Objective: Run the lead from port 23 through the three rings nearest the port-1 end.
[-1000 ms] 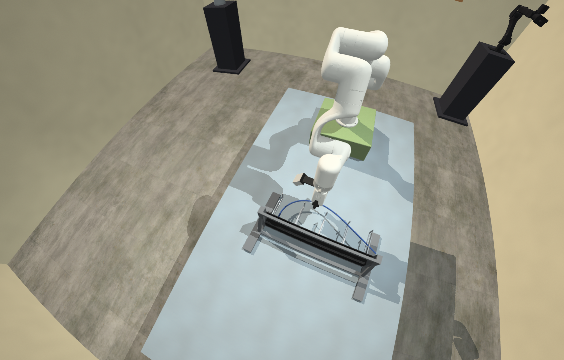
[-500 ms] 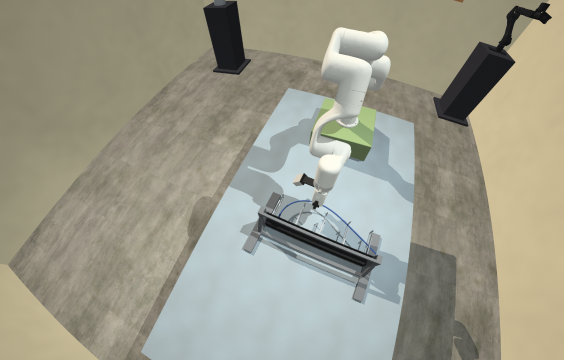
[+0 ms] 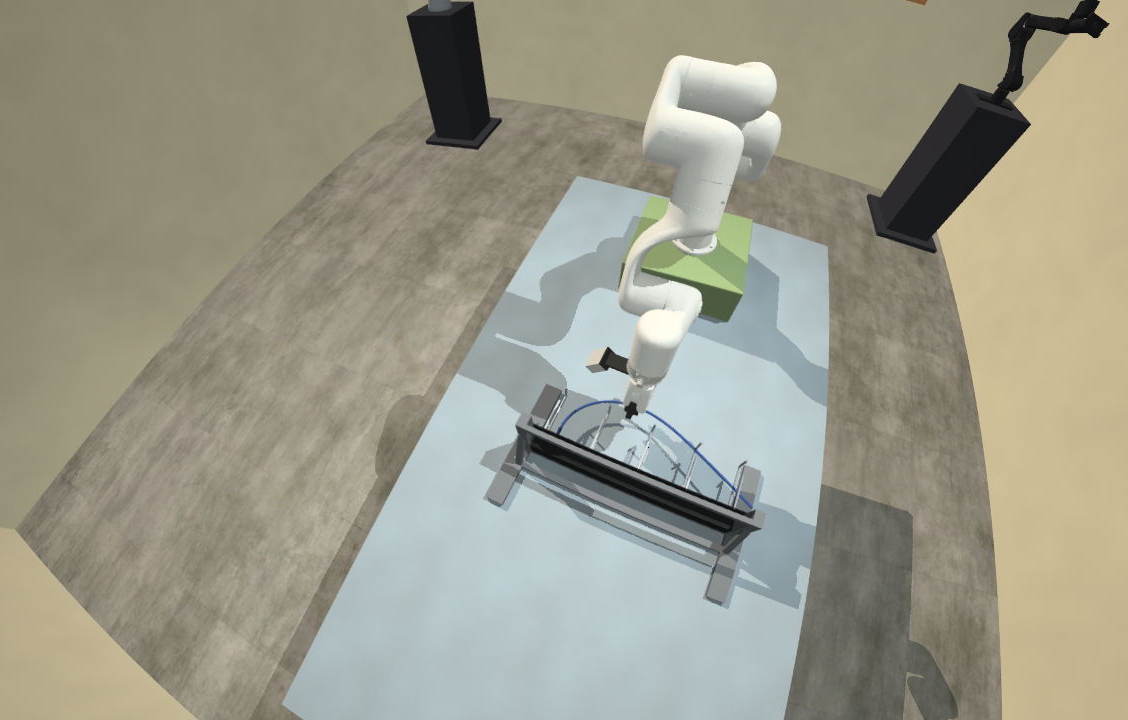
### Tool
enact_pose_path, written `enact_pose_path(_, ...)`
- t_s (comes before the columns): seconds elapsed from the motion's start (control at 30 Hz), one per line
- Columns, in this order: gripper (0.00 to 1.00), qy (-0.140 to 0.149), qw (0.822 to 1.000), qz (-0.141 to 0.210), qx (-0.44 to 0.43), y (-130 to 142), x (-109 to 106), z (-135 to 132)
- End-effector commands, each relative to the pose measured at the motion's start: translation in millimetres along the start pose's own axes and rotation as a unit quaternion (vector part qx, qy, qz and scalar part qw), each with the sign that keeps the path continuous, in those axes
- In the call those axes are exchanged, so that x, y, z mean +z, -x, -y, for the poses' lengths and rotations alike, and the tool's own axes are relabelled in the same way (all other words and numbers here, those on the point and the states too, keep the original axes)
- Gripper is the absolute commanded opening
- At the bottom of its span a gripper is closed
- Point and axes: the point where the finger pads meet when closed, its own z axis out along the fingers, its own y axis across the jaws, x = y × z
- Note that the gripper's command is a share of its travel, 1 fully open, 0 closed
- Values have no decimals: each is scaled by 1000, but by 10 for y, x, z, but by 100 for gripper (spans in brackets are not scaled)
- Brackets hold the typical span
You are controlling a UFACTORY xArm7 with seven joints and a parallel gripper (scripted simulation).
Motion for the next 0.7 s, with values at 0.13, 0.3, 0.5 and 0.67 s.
enact_pose_path(0.13, 33, -2, 1000, 0, 0, 1, -17, 18)
enact_pose_path(0.3, 33, -2, 1000, 0, 0, 1, -14, 18)
enact_pose_path(0.5, 33, -2, 1000, 0, 0, 1, -8, 18)
enact_pose_path(0.67, 33, -2, 1000, 0, 0, 1, 9, 18)
